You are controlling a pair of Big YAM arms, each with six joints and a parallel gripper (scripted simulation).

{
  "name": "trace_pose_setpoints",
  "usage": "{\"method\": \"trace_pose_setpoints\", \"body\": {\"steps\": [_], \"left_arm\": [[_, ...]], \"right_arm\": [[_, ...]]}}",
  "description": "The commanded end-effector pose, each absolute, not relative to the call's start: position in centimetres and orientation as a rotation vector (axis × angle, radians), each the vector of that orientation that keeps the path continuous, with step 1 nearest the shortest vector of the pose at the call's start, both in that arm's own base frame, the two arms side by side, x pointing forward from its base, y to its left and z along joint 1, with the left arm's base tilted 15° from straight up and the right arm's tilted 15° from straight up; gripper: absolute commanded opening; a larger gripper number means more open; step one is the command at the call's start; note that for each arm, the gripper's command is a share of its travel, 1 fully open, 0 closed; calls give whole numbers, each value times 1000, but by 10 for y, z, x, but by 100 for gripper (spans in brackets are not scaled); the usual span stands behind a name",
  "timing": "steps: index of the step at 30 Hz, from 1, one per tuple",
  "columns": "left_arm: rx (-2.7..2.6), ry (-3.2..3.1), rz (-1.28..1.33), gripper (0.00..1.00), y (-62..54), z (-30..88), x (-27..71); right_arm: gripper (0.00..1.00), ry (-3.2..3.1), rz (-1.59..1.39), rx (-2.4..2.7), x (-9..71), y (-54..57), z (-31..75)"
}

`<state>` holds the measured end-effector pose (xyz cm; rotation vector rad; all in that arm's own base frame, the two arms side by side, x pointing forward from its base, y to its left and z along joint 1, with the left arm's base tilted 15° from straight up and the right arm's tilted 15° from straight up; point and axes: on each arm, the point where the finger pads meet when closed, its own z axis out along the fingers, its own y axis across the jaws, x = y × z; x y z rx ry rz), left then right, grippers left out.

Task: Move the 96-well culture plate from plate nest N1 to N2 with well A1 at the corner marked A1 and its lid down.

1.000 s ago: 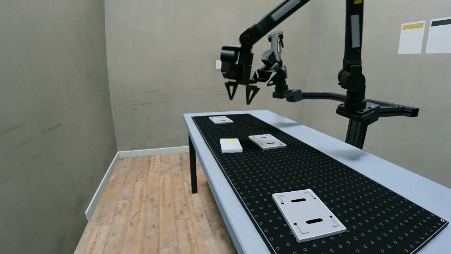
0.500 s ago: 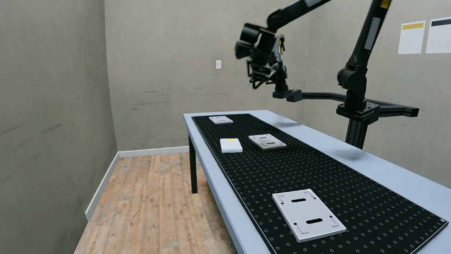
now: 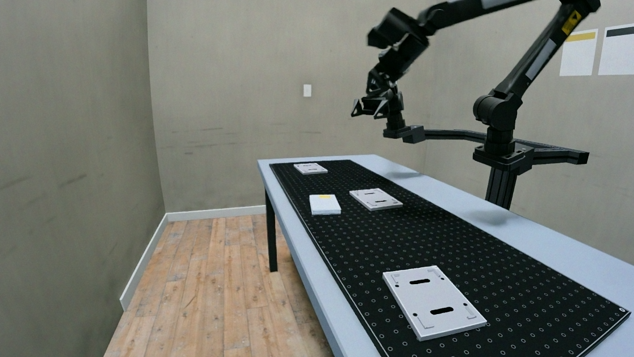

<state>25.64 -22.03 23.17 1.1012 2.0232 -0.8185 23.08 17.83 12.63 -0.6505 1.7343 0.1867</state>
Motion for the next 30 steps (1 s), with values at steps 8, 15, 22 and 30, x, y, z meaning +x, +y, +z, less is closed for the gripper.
{"method": "trace_pose_setpoints", "body": {"steps": [8, 15, 22, 30], "left_arm": [[1437, 1427, -718, 100, -206, 259, 205], [1466, 1299, -726, 100, -204, 265, 188], [1458, 1292, -759, 100, -205, 267, 183], [1457, 1300, -769, 100, -204, 262, 182]], "right_arm": [[100, 1734, 95, -797, 272, 219, 177], [100, 1816, 9, -1018, 319, 268, 183], [100, 1986, -113, -1331, 393, 322, 136], [100, 2159, -257, -1611, 442, 336, 68]]}}
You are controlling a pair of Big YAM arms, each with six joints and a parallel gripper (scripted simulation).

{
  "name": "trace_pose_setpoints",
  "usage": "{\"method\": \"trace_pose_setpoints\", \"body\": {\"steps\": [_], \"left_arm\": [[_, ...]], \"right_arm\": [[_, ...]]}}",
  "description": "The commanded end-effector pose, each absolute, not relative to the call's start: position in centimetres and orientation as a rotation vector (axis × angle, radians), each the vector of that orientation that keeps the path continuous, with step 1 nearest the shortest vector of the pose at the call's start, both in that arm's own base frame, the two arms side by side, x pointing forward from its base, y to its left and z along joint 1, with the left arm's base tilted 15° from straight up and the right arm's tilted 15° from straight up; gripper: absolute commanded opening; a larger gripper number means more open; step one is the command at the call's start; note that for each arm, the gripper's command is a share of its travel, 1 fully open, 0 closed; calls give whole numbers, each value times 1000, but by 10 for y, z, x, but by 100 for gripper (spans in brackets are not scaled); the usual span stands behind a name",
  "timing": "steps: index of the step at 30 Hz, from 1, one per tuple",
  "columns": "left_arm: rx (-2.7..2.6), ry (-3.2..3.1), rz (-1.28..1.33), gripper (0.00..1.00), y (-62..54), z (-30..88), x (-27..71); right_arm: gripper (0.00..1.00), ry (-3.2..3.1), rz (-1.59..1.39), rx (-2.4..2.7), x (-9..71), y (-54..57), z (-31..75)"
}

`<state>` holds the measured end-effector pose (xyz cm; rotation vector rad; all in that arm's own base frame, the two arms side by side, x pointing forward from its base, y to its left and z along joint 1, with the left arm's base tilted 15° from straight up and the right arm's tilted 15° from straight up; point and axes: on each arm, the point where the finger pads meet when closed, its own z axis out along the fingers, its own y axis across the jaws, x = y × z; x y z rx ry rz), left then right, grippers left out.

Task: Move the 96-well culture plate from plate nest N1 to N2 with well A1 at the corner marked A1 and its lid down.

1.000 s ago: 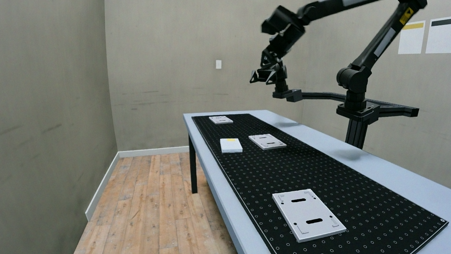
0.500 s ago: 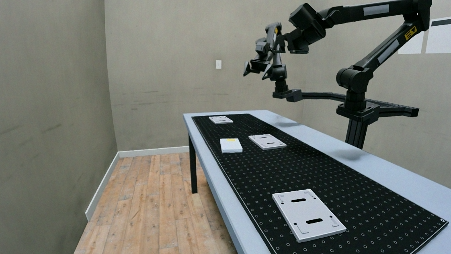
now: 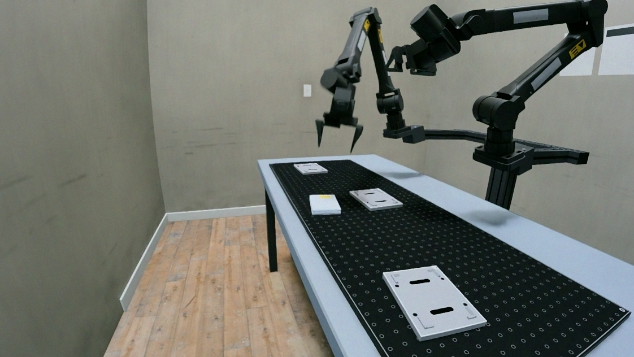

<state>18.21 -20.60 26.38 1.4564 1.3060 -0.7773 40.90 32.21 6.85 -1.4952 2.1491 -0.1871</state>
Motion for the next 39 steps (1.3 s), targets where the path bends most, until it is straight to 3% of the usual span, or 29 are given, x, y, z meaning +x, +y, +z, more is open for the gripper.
{"method": "trace_pose_setpoints", "body": {"steps": [1, 11, 26, 39], "left_arm": [[1456, 1295, -764, 100, -205, 265, 183], [1481, 1231, -644, 100, -199, 281, 224], [1414, 1408, -521, 100, -127, 204, 359], [1363, 1487, -523, 100, -97, 171, 389]], "right_arm": [[100, 2182, -279, -1646, 447, 335, 59], [100, 2335, -474, -1906, 465, 316, -4], [100, 2377, -516, -1934, 466, 310, -15], [100, 2362, -511, -1927, 463, 311, -8]]}}
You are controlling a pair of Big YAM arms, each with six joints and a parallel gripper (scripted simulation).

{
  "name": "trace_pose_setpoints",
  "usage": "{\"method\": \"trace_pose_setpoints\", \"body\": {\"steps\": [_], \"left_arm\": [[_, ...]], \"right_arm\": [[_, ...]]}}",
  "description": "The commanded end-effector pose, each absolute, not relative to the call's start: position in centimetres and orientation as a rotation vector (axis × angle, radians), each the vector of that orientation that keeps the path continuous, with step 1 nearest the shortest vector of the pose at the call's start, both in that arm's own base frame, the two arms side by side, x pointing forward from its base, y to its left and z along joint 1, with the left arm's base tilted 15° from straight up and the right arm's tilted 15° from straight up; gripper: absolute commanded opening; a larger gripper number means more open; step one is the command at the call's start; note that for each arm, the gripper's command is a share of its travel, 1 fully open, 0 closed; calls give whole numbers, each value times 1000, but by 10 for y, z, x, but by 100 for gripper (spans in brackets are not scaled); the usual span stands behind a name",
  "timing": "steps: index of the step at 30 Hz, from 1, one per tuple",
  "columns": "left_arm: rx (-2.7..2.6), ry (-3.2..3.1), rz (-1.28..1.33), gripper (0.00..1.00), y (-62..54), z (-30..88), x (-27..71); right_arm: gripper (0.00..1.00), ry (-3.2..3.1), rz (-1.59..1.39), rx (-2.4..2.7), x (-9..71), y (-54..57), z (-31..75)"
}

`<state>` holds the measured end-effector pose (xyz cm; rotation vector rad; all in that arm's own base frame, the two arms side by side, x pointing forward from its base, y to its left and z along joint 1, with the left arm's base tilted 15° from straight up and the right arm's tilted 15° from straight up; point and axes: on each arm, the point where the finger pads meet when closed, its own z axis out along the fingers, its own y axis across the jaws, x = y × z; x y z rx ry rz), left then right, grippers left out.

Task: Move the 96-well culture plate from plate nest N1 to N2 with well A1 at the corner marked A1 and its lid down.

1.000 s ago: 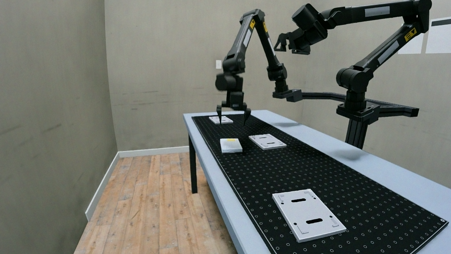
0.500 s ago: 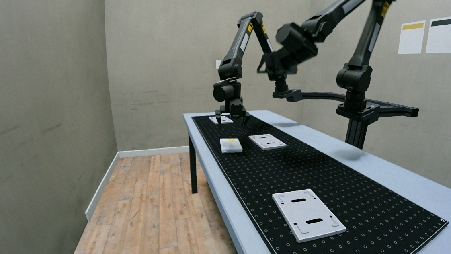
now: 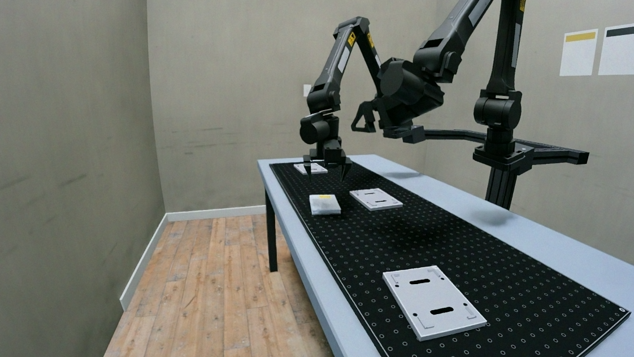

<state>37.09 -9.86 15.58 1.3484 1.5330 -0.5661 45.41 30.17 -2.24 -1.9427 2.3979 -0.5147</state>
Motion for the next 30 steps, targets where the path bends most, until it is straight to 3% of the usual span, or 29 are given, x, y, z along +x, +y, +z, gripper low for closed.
{"method": "trace_pose_setpoints", "body": {"steps": [1, 30], "left_arm": [[1368, 1483, -526, 100, -99, 171, 389], [1370, 1476, -518, 100, -99, 175, 387]], "right_arm": [[100, 2362, -511, -1927, 463, 311, -8], [100, 2382, -517, -1945, 472, 292, -56]]}}
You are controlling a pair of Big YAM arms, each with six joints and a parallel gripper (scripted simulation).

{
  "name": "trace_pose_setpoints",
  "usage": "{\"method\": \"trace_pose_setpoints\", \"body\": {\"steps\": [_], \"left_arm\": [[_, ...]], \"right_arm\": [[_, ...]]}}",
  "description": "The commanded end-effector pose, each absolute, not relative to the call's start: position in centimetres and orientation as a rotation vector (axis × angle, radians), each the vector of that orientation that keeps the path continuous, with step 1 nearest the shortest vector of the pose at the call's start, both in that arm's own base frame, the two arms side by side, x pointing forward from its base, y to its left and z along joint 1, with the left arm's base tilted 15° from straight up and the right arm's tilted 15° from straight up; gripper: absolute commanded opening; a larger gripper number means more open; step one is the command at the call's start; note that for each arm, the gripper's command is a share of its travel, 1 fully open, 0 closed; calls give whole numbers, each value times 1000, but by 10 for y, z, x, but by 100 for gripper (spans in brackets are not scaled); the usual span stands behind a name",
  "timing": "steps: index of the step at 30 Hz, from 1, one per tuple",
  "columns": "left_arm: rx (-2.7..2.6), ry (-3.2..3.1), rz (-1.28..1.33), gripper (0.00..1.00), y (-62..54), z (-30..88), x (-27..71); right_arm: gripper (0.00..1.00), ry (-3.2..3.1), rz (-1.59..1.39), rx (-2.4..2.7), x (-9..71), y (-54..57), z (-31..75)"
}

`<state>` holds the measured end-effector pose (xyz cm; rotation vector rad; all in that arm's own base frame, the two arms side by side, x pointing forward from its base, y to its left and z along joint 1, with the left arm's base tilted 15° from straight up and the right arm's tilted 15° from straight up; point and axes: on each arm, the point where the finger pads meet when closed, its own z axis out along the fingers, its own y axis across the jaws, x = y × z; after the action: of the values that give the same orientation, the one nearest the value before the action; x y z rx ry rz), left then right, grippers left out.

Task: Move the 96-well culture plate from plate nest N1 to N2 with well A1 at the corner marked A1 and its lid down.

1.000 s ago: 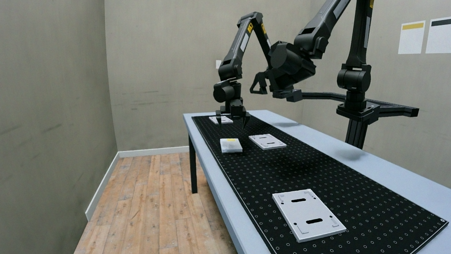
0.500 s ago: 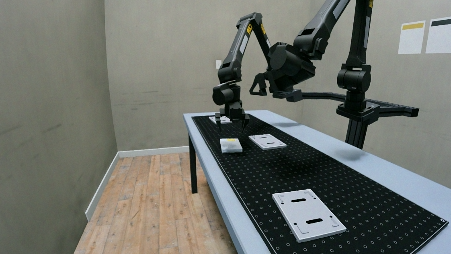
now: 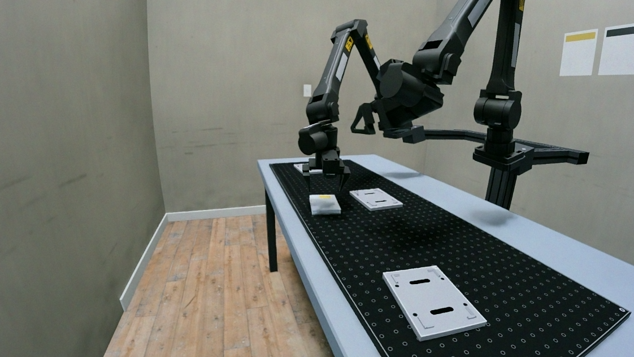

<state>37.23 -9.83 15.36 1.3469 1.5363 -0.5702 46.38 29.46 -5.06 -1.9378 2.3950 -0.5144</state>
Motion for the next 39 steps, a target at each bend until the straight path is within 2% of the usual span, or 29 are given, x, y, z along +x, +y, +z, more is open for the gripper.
{"method": "trace_pose_setpoints", "body": {"steps": [1, 39], "left_arm": [[1370, 1476, -518, 100, -99, 175, 387], [1370, 1476, -518, 100, -99, 175, 387]], "right_arm": [[100, 2384, -517, -1948, 471, 291, -58], [100, 2368, -516, -1959, 480, 288, -100]]}}
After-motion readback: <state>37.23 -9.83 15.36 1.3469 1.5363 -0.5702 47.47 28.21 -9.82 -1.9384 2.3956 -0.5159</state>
